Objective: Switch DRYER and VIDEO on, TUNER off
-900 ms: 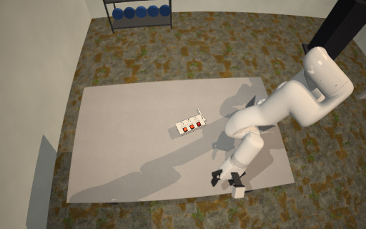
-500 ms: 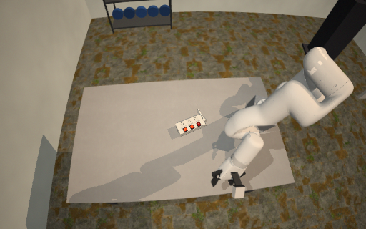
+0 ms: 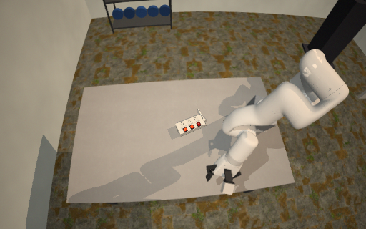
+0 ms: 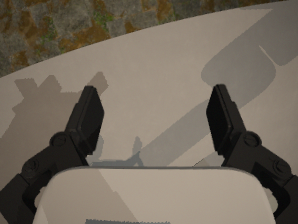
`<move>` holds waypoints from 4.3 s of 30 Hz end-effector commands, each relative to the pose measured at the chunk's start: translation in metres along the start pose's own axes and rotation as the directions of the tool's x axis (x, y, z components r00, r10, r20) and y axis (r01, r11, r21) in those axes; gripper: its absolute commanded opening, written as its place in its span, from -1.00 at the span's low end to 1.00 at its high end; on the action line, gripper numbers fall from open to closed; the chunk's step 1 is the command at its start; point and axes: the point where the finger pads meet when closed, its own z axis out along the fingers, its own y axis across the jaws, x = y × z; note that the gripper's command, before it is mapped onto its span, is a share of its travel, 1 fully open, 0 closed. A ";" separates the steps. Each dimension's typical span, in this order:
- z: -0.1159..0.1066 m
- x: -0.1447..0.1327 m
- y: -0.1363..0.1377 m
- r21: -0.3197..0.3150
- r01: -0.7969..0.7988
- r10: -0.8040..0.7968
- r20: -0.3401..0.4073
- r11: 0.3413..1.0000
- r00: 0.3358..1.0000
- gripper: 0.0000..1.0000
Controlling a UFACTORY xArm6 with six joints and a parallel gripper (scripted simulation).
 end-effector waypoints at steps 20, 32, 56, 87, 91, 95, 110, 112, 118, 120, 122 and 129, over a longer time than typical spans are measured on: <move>0.038 -0.175 0.086 -0.308 -0.850 0.883 -0.061 0.427 0.466 1.00; 0.022 -0.286 0.099 -0.459 -0.887 0.965 -0.250 -0.042 0.084 1.00; -0.009 -0.374 0.090 -0.518 -0.763 0.881 -0.453 -0.387 -0.139 1.00; -0.009 -0.374 0.090 -0.518 -0.763 0.881 -0.453 -0.387 -0.139 1.00; -0.009 -0.374 0.090 -0.518 -0.763 0.881 -0.453 -0.387 -0.139 1.00; -0.009 -0.374 0.090 -0.518 -0.763 0.881 -0.453 -0.387 -0.139 1.00; -0.009 -0.374 0.090 -0.518 -0.763 0.881 -0.453 -0.387 -0.139 1.00; -0.009 -0.374 0.090 -0.518 -0.763 0.881 -0.453 -0.387 -0.139 1.00; -0.010 -0.380 0.093 -0.516 -0.742 0.870 -0.459 -0.428 -0.182 1.00; -0.012 -0.388 0.097 -0.513 -0.709 0.850 -0.467 -0.484 -0.243 1.00; -0.016 -0.398 0.102 -0.503 -0.657 0.815 -0.477 -0.561 -0.330 1.00; -0.026 -0.410 0.110 -0.474 -0.542 0.719 -0.488 -0.694 -0.495 1.00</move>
